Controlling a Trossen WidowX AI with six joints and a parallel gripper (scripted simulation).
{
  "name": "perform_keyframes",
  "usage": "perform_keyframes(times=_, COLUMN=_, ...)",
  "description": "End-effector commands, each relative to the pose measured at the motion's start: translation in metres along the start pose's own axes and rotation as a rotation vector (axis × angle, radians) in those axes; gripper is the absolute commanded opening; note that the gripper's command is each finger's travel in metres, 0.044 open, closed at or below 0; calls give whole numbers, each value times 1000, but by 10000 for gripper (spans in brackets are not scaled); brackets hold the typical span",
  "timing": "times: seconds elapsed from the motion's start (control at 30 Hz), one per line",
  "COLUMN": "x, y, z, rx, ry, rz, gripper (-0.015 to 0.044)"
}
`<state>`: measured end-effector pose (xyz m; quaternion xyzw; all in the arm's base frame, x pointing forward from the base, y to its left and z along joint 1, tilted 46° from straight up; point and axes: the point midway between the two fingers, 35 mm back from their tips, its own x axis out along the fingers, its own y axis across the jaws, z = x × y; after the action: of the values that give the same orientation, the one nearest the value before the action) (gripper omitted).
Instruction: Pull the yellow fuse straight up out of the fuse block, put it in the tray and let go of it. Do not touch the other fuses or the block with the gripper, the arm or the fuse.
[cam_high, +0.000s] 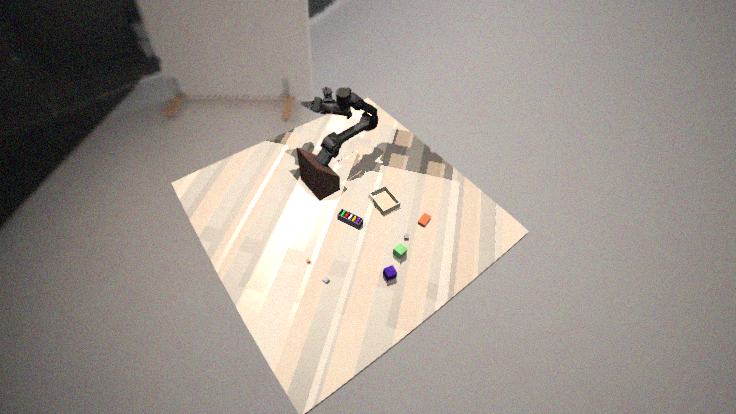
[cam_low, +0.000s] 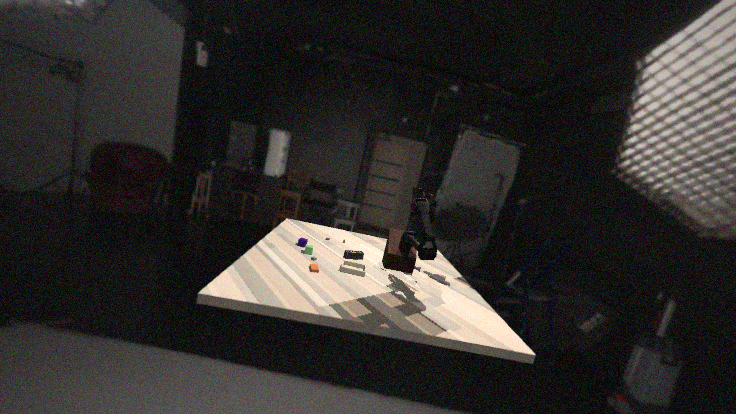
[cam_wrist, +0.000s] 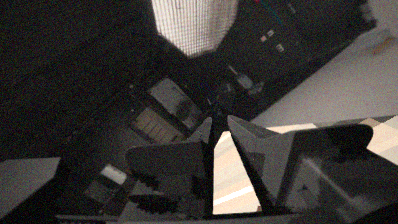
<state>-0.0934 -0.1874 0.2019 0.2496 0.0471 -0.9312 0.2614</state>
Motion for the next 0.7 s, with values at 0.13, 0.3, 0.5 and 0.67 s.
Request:
perform_keyframes(times=0.13, x=-23, y=94, z=-79, rx=-947, ry=254, rz=408, gripper=73)
perform_keyframes(times=0.3, x=-47, y=122, z=-123, rx=-1356, ry=304, rz=640, gripper=73)
perform_keyframes(times=0.5, x=-85, y=142, z=-183, rx=-1812, ry=313, rz=962, gripper=73)
perform_keyframes(times=0.67, x=-115, y=145, z=-230, rx=-2144, ry=266, rz=1224, gripper=73)
